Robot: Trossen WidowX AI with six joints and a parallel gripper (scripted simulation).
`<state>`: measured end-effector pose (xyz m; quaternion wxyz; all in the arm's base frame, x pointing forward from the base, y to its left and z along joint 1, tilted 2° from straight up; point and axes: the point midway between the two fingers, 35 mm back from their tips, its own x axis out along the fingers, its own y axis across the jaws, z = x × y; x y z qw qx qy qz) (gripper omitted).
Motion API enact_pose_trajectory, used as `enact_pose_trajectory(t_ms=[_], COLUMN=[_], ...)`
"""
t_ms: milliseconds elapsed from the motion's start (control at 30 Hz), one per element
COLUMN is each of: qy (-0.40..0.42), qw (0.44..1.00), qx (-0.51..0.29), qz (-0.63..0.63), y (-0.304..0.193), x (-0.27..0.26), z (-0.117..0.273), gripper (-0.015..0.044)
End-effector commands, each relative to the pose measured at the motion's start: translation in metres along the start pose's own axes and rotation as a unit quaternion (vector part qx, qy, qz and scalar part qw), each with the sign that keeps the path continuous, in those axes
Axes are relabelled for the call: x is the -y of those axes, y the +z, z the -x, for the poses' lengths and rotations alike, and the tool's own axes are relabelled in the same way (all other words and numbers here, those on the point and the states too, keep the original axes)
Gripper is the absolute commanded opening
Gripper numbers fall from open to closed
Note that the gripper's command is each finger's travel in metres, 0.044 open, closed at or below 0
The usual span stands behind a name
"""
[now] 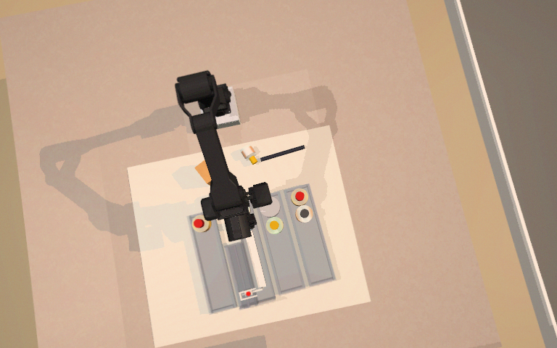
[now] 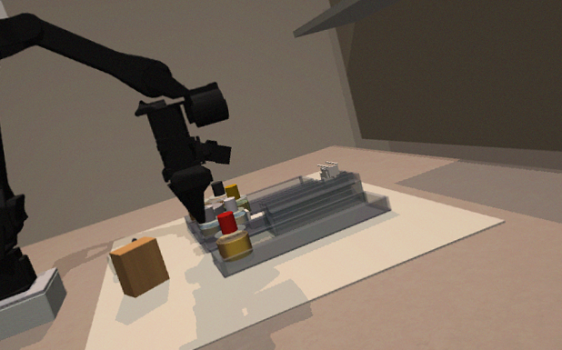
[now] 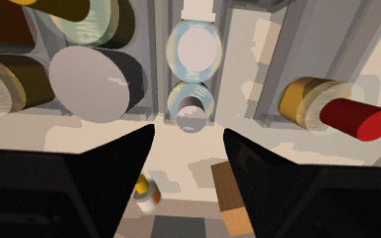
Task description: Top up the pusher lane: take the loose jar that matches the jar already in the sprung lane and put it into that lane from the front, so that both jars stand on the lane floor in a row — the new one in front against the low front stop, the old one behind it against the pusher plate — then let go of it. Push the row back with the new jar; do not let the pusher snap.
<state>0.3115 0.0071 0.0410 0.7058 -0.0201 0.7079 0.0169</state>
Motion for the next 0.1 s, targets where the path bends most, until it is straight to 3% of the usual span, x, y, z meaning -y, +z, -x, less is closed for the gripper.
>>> enact_pose_trajectory(t_ms=[0,67], qy=[0.0,0.0], qw=[1.0,1.0], qx=[0.0,0.0], qz=[0.001,0.001], y=[-0.013,-0.0201], x=[0.0002,0.0002], z=[0.0008,0.0009], gripper=[0.0307,0.0307])
